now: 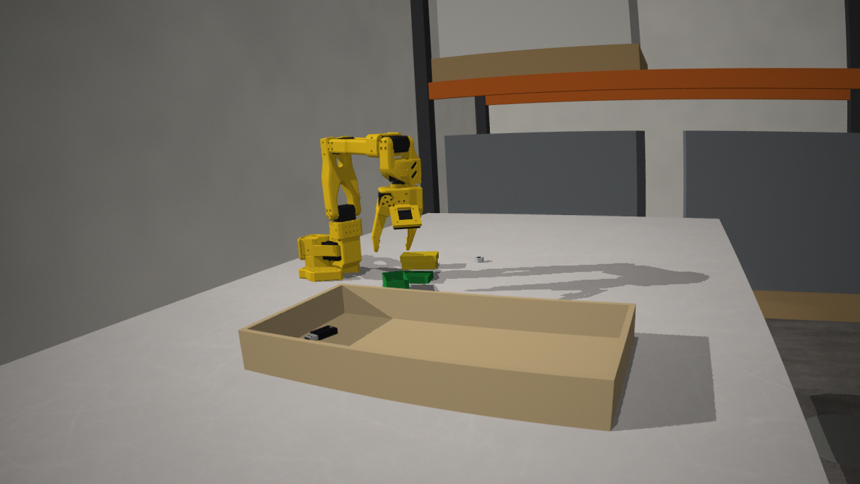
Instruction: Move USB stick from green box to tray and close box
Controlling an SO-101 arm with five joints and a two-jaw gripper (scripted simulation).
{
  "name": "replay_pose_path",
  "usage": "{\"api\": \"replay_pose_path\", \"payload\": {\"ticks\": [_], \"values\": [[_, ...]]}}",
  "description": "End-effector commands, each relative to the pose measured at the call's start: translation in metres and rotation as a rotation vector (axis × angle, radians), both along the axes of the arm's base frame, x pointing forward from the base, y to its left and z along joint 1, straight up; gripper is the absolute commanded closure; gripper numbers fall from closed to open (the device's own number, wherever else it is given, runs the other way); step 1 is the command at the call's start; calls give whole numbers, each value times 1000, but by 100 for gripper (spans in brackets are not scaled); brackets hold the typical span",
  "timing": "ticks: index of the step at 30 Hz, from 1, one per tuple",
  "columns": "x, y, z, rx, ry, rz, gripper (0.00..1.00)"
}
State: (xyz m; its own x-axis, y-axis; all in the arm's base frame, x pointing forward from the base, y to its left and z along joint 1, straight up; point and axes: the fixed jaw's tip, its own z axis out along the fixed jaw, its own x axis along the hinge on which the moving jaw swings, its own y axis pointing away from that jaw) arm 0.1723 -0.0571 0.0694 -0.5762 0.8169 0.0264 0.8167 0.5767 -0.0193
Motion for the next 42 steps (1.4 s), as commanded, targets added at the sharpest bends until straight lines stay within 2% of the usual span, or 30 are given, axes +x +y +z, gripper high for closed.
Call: {"api": "replay_pose_path", "payload": {"ticks": [1, 42], "values": [[4, 0, 6, -11, -31, -4, 72], [2, 1, 1, -11, -31, -3, 72]]}}
